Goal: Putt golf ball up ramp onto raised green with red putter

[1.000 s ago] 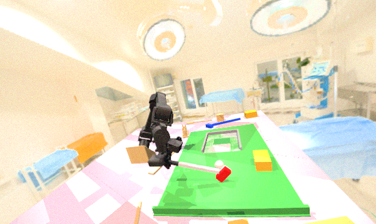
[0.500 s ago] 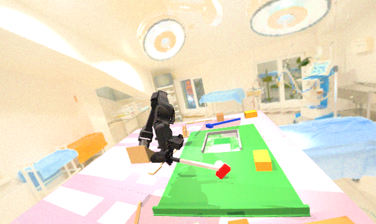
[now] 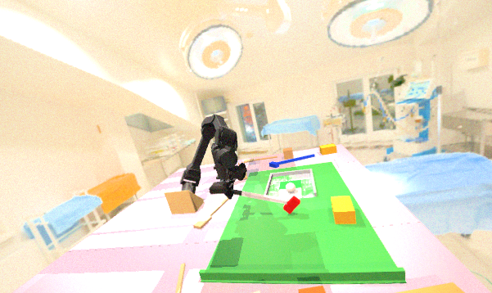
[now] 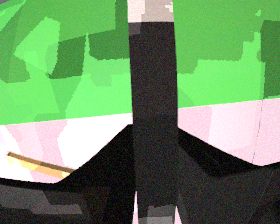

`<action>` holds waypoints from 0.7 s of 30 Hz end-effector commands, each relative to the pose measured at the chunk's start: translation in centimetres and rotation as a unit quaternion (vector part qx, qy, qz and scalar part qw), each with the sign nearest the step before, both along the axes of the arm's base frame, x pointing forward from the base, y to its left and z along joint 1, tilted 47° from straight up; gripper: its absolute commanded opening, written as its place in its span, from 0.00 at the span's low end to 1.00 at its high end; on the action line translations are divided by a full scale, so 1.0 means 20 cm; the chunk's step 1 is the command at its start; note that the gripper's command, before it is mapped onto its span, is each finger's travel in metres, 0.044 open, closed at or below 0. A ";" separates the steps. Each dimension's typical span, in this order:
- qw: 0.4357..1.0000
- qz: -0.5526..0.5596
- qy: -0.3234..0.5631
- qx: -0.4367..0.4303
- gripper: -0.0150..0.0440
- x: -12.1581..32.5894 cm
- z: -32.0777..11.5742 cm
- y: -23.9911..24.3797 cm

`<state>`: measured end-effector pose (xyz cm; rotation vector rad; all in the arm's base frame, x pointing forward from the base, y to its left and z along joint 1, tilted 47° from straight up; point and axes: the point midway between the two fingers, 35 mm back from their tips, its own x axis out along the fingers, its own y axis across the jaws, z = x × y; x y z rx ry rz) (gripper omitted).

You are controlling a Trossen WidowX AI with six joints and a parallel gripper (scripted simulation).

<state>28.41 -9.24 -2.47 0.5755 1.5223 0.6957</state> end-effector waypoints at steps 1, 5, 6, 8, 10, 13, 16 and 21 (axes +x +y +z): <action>1.000 -0.003 -0.009 -0.005 0.25 0.02 0.06 -0.07; 1.000 -0.003 -0.009 -0.005 0.25 0.02 0.13 -0.14; 1.000 -0.002 -0.009 -0.005 0.25 0.02 0.15 -0.15; 1.000 -0.002 -0.009 -0.005 0.25 0.02 0.17 -0.18; 1.000 -0.003 -0.006 -0.004 0.25 0.02 0.14 -0.15; 1.000 -0.003 -0.006 -0.004 0.25 0.02 0.14 -0.15; 1.000 -0.003 -0.006 -0.004 0.25 0.02 0.14 -0.15; 1.000 -0.003 -0.006 -0.004 0.25 0.02 0.14 -0.15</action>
